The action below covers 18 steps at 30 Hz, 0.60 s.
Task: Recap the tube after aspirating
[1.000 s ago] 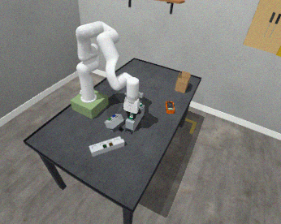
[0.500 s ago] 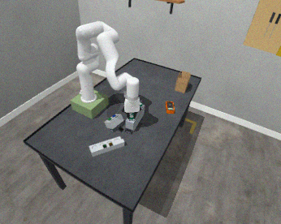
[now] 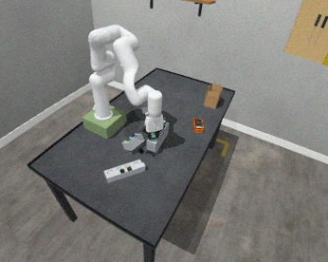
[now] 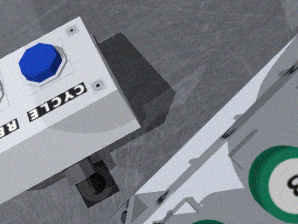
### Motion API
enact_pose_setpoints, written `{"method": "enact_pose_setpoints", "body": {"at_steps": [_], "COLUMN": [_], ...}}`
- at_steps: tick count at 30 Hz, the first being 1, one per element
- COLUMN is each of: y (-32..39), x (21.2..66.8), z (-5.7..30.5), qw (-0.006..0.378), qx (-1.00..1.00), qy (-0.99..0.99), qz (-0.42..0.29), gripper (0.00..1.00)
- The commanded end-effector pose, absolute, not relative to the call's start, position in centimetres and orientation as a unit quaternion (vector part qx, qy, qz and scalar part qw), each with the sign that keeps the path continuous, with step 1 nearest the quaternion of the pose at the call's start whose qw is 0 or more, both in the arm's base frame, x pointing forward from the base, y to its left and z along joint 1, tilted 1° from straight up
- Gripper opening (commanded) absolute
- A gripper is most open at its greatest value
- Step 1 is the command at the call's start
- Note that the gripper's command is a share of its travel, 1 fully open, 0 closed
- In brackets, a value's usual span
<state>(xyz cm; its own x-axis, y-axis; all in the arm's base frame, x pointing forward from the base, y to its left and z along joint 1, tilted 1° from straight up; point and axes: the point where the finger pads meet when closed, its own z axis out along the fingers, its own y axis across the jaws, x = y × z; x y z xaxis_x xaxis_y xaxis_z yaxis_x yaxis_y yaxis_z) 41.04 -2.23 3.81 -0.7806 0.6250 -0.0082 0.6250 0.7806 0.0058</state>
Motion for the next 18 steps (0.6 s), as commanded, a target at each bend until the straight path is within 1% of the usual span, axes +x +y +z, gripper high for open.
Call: {"method": "enact_pose_setpoints", "body": {"at_steps": [1,5,9,13,14,18], "y": [-2.23,-2.23,-2.23,-2.23,-2.23,-2.23], "x": [41.26,41.26,41.26,41.26,41.26,41.26], "z": [4.0,4.0,3.99,3.99,3.99,3.99], "qw": [0.007,0.007,0.006,0.006,0.005,0.005], "qx": [0.33,0.33,0.468,0.493,0.537,0.602], "qy": [0.944,0.944,0.884,0.87,0.843,0.799], "qz": [0.005,0.005,0.006,0.006,0.007,0.007], "gripper": [0.46,0.46,0.46,0.46,0.46,0.46]}}
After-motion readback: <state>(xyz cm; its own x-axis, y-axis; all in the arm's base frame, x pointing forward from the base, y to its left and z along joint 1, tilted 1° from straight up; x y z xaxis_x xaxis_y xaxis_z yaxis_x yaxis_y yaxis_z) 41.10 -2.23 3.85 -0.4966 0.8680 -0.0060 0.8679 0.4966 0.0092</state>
